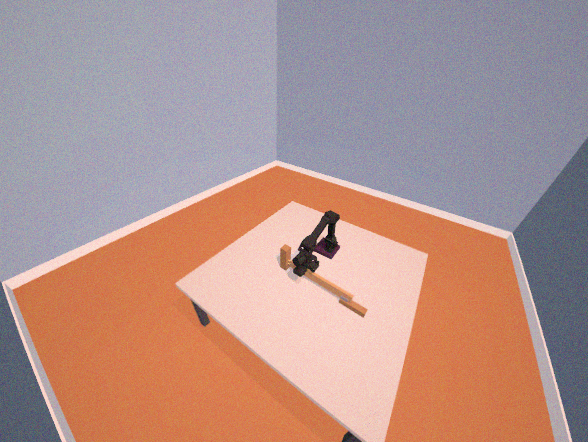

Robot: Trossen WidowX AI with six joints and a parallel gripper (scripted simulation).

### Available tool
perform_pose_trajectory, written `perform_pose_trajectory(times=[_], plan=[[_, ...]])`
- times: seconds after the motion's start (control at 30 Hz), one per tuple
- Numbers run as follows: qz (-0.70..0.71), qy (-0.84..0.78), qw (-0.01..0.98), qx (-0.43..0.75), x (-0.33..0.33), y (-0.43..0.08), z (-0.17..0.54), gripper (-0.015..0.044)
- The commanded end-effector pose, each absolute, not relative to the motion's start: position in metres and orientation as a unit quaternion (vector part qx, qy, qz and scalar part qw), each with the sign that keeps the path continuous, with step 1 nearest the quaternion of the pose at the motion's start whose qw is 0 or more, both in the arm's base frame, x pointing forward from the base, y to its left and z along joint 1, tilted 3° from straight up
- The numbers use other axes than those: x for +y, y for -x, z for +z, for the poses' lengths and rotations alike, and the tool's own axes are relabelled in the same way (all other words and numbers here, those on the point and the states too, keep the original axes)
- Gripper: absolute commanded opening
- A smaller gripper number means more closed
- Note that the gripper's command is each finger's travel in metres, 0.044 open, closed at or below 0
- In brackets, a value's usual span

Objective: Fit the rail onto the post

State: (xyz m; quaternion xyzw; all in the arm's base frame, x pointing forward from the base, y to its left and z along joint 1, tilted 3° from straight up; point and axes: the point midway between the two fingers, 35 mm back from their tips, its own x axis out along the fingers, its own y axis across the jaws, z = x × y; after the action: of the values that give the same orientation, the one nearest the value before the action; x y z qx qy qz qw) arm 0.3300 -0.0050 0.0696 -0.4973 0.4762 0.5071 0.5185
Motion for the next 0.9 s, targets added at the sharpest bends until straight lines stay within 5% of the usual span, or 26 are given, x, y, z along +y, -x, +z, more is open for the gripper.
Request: perform_pose_trajectory(times=[0.0, 0.87], plan=[[0.505, 0.499, 0.521, 0.473, -0.0069, -0.3325, 0.0720, 0.0000], [0.505, 0.500, 0.520, 0.474, -0.0150, -0.3336, 0.0721, 0.0000]])
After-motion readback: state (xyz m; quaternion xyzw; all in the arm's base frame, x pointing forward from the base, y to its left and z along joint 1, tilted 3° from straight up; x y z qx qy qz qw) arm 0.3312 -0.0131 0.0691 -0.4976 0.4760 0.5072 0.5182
